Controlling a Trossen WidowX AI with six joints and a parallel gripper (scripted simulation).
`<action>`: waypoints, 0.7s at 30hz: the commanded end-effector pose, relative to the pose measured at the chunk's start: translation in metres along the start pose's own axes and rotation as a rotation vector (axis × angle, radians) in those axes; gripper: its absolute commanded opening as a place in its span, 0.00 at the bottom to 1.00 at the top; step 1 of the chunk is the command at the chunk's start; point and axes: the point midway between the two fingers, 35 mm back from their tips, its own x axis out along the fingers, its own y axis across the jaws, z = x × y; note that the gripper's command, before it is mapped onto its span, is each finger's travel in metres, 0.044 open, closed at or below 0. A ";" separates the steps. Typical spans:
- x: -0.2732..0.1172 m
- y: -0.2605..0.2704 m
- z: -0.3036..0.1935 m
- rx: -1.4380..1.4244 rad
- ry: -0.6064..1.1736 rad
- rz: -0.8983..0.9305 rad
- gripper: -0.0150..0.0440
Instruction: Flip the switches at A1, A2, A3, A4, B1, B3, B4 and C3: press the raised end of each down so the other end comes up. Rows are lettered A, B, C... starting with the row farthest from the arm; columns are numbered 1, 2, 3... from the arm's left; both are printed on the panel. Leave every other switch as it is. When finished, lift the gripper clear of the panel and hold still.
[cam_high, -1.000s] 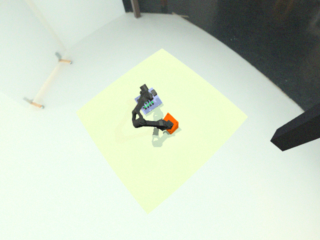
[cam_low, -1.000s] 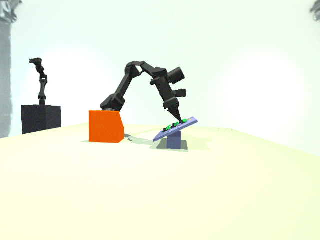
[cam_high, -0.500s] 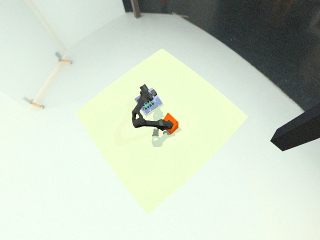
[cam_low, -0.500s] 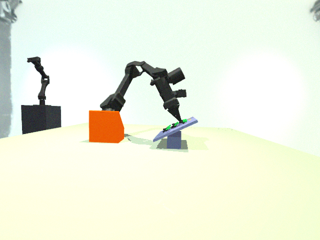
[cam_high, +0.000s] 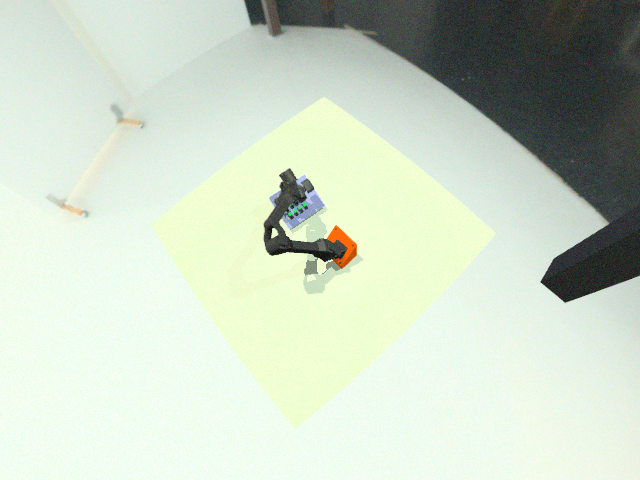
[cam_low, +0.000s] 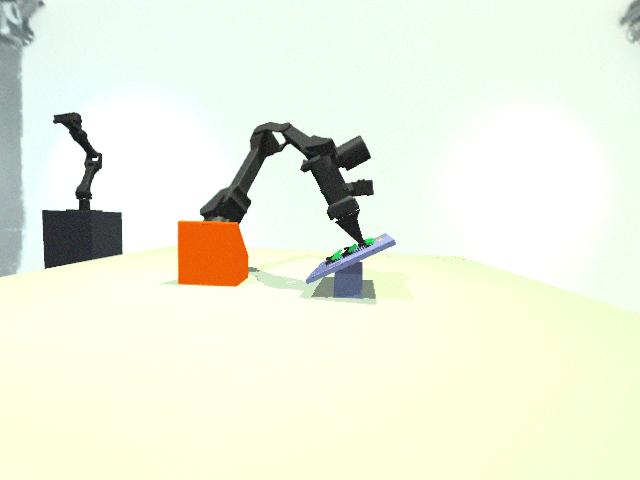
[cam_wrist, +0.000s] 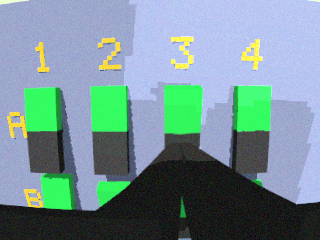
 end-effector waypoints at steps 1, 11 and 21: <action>0.001 -0.001 0.000 0.003 0.000 -0.004 0.25; -0.064 -0.001 0.002 0.004 0.028 -0.006 0.25; -0.062 -0.029 0.002 0.003 0.027 -0.008 0.25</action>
